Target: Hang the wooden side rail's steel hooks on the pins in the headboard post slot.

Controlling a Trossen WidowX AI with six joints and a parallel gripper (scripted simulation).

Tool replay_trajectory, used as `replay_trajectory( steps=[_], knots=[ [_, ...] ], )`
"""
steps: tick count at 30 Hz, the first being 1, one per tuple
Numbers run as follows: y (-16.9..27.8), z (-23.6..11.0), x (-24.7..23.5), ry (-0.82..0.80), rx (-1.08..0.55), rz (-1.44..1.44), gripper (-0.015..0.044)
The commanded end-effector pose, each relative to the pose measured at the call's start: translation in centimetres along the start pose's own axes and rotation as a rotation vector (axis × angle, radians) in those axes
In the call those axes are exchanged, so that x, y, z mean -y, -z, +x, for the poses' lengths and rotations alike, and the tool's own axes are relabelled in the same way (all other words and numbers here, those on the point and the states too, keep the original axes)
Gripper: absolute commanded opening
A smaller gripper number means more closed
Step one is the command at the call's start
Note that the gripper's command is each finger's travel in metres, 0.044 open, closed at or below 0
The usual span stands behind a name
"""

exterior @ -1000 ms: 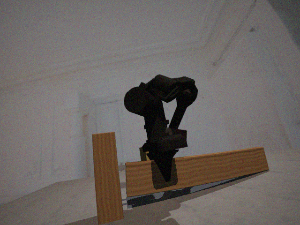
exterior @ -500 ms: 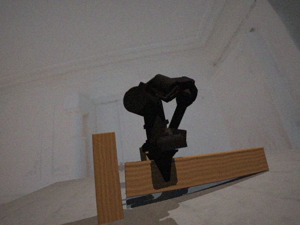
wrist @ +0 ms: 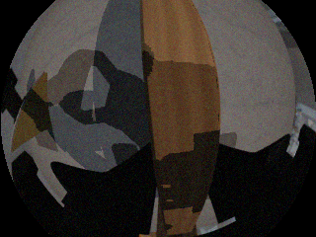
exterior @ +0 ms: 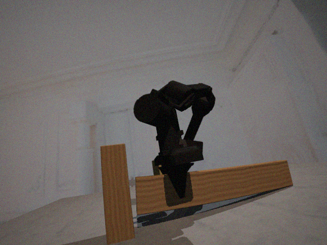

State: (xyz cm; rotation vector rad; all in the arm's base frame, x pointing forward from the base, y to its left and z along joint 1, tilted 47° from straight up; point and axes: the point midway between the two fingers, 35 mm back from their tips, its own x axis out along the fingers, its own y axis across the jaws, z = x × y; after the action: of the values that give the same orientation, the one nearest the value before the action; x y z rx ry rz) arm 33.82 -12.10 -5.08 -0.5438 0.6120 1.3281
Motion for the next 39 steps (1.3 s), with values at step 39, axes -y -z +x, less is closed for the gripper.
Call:
replay_trajectory(
  steps=[39],
  knots=[
    [0.88, -0.38, -0.25, 0.018, -0.007, 0.001, 0.0]
  ],
)
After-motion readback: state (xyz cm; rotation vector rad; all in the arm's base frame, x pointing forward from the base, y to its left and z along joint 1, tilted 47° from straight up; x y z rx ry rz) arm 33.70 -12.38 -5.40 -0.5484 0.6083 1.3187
